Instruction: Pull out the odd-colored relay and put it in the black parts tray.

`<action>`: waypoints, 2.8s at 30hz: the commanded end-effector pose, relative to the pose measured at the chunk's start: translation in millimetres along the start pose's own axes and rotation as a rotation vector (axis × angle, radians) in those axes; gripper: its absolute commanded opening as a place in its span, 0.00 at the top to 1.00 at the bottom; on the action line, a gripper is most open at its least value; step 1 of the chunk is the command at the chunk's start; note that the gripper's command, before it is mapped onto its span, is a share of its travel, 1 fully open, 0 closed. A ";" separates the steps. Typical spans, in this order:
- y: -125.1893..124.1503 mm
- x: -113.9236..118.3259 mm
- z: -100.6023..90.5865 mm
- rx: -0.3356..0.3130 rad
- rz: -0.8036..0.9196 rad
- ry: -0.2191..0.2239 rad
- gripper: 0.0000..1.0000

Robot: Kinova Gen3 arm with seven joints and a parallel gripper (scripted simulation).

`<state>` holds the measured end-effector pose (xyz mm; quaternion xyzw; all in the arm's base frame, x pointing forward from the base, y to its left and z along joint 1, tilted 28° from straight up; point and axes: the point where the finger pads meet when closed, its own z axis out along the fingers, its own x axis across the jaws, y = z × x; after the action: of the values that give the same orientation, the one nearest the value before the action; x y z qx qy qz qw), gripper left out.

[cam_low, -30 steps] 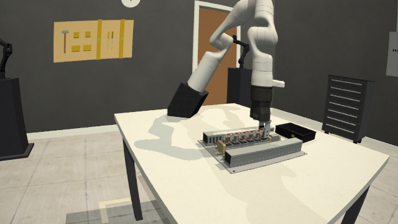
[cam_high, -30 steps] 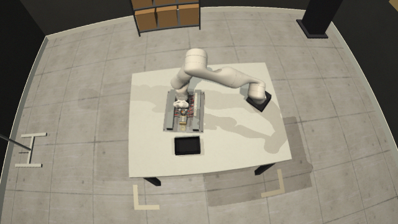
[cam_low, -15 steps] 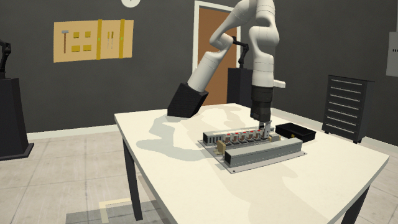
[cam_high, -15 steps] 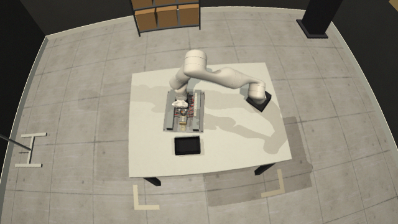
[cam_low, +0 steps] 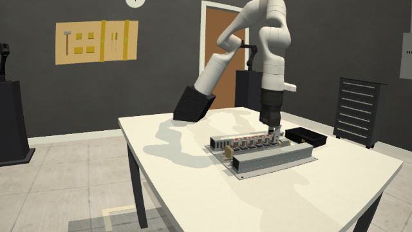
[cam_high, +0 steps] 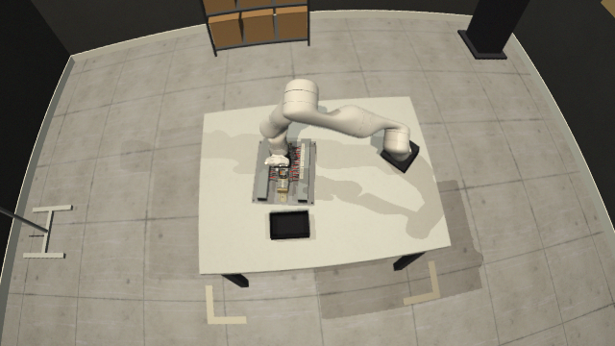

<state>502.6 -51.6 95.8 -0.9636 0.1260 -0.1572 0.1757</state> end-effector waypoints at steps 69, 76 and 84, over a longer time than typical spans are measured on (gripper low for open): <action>0.1 1.9 -1.2 0.000 0.000 -0.038 1.00; 0.2 1.3 -1.3 -0.001 0.000 -0.021 1.00; 0.2 1.2 -1.3 0.000 0.000 -0.017 1.00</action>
<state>503.0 -52.0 96.5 -0.9652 0.1242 -0.1469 0.1770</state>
